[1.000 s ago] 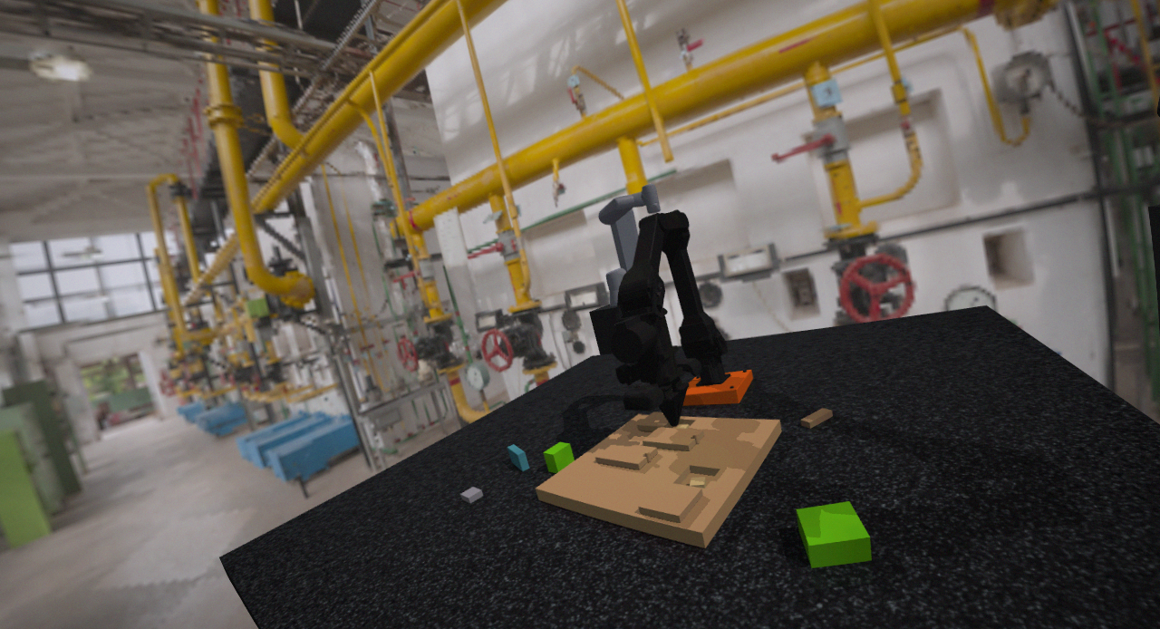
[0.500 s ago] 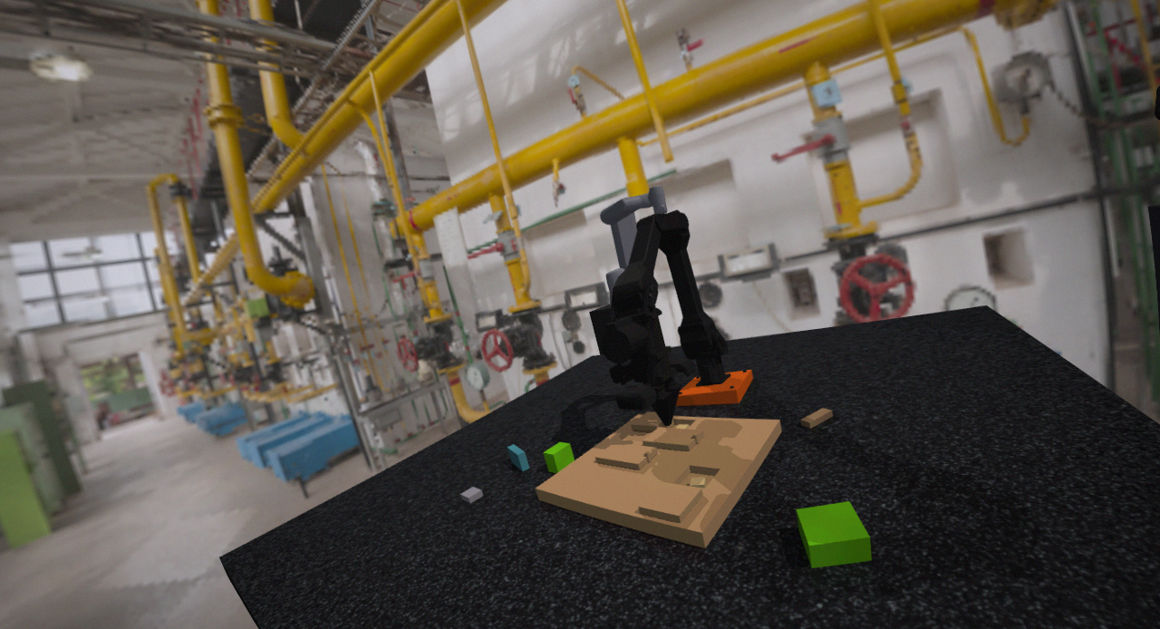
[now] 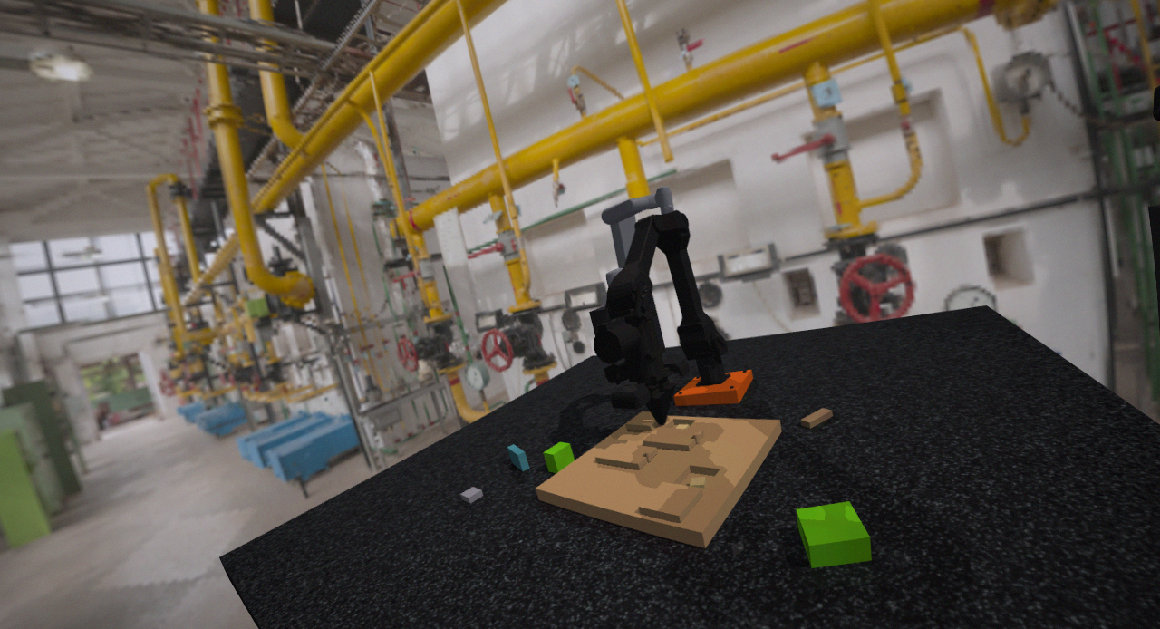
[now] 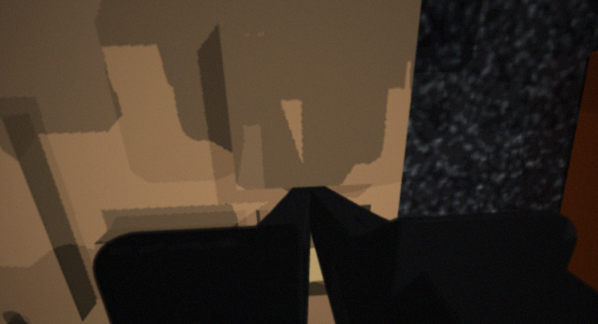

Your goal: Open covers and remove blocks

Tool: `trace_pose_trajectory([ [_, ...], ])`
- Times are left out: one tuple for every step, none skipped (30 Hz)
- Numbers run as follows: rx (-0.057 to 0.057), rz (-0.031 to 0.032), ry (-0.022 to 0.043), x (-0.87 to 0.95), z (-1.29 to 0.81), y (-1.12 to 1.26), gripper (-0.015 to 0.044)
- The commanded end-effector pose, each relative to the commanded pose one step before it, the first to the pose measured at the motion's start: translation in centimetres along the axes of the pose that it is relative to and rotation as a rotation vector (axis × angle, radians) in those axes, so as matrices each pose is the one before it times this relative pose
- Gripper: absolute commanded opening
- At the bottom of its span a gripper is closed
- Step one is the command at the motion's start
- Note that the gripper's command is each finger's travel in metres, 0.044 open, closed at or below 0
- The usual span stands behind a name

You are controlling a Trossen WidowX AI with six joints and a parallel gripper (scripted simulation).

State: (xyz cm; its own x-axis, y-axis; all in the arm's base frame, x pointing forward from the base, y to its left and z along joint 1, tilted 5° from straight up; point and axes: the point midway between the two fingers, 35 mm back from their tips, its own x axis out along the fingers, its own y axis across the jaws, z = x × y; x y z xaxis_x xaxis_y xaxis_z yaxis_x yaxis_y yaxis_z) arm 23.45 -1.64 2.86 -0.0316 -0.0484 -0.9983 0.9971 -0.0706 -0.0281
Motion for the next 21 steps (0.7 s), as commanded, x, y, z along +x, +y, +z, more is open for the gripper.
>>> trace_pose_trajectory([
  [-0.0016, -0.00093, -0.00874, -0.181, 0.396, -0.123, 0.0000],
  [0.0000, 0.00001, -0.00001, -0.125, 0.012, 0.013, 0.0000],
  [0.0000, 0.00001, -0.00001, -0.125, 0.012, 0.012, 0.0000],
  [0.0000, 0.00001, -0.00001, -0.125, 0.012, 0.011, 0.0000],
  [0.0000, 0.00001, -0.00001, -0.125, 0.012, 0.011, 0.0000],
  [0.0000, 0.00001, -0.00001, -0.126, 0.012, 0.010, 0.0000],
  [0.0000, 0.00001, -0.00001, -0.126, 0.012, 0.009, 0.0000],
  [0.0000, 0.00001, -0.00001, -0.126, 0.012, 0.008, 0.0000],
  [0.0000, 0.00001, -0.00001, -0.126, 0.012, 0.008, 0.0000],
  [0.0000, 0.00001, -0.00001, -0.127, 0.012, 0.007, 0.0000],
  [0.0000, 0.00001, -0.00001, -0.127, 0.012, 0.006, 0.0000],
  [0.0000, 0.00001, -0.00001, -0.127, 0.012, 0.005, 0.0000],
  [0.0000, 0.00000, -0.00001, -0.127, 0.012, 0.005, 0.0000],
  [0.0000, 0.00000, -0.00001, -0.127, 0.012, 0.004, 0.0000],
  [0.0000, 0.00000, -0.00001, -0.128, 0.012, 0.003, 0.0000],
  [0.0000, 0.00000, -0.00001, -0.128, 0.012, 0.002, 0.0000],
  [0.0000, 0.00000, -0.00001, -0.128, 0.012, 0.002, 0.0000],
  [0.0000, 0.00000, -0.00001, -0.128, 0.012, 0.001, 0.0000],
  [0.0000, 0.00000, -0.00001, -0.128, 0.013, 0.000, 0.0000],
  [0.0000, 0.00000, -0.00001, -0.128, 0.013, 0.000, 0.0000],
  [0.0000, 0.00000, -0.00001, -0.129, 0.013, -0.001, 0.0000],
])
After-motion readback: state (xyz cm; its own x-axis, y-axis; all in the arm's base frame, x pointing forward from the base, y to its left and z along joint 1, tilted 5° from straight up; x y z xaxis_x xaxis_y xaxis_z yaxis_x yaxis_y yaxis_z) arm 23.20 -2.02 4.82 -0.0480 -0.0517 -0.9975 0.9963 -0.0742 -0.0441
